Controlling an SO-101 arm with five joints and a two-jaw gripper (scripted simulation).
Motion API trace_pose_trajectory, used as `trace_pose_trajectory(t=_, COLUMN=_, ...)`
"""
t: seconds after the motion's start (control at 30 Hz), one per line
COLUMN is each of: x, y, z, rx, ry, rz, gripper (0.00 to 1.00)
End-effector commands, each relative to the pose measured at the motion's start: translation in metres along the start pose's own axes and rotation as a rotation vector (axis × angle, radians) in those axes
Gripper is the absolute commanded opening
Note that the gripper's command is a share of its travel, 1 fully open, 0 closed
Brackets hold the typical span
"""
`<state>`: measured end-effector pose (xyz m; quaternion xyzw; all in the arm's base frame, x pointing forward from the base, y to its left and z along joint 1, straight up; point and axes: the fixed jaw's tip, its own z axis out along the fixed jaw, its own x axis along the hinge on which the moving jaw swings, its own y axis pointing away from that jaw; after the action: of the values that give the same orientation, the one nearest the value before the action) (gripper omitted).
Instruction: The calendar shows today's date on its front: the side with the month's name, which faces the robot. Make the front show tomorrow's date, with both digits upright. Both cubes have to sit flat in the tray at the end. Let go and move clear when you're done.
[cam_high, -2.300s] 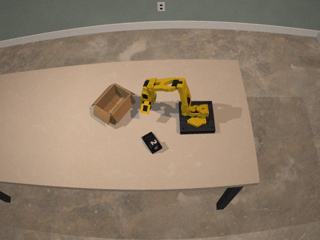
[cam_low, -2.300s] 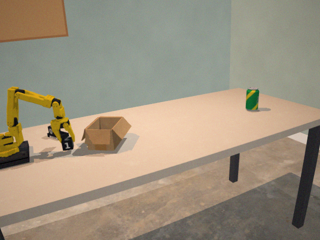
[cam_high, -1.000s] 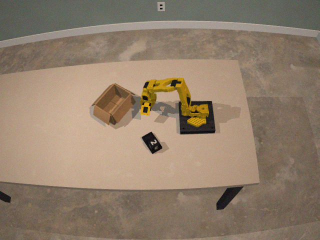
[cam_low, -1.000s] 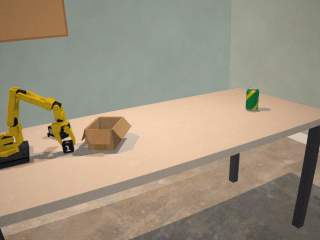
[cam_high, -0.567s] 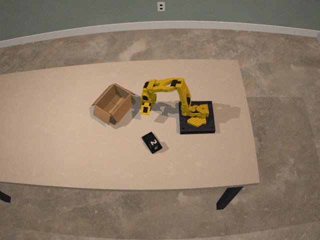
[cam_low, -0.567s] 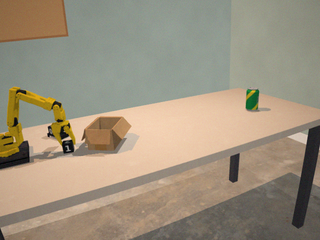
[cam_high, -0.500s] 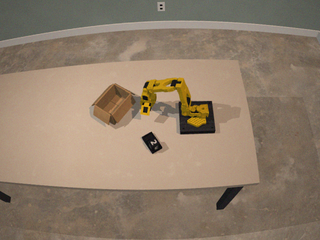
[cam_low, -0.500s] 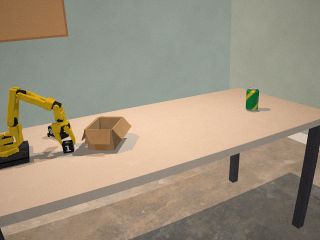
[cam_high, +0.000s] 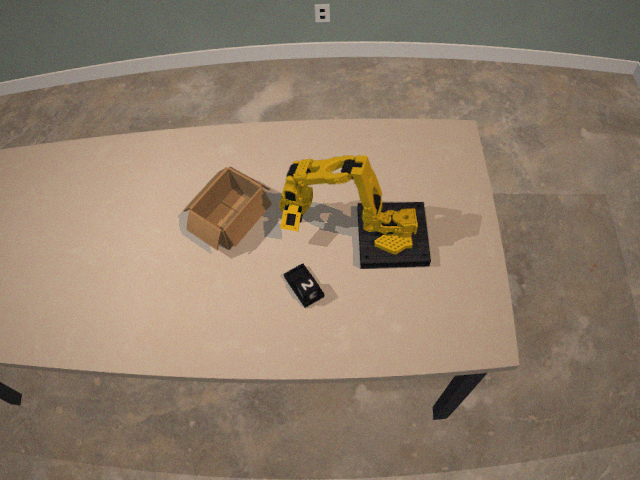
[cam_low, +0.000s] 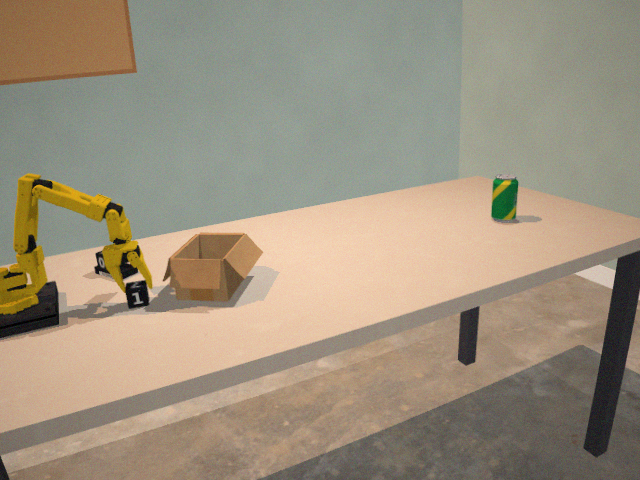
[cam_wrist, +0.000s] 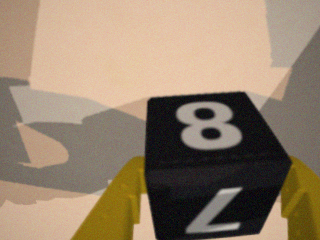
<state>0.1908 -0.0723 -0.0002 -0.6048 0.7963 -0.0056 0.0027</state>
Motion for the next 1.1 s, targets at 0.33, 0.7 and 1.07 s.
trace_pose_trajectory(t=0.33, x=-0.002, y=0.005, z=0.005, rx=-0.025, ry=-0.004, rz=-0.017, gripper=0.35)
trace_pose_trajectory(t=0.7, x=-0.002, y=0.004, z=0.004, rx=-0.025, ry=-0.004, rz=-0.017, gripper=0.36)
trace_pose_trajectory(t=1.07, x=-0.002, y=0.001, z=-0.024, rx=-0.025, ry=-0.004, rz=-0.017, gripper=0.36)
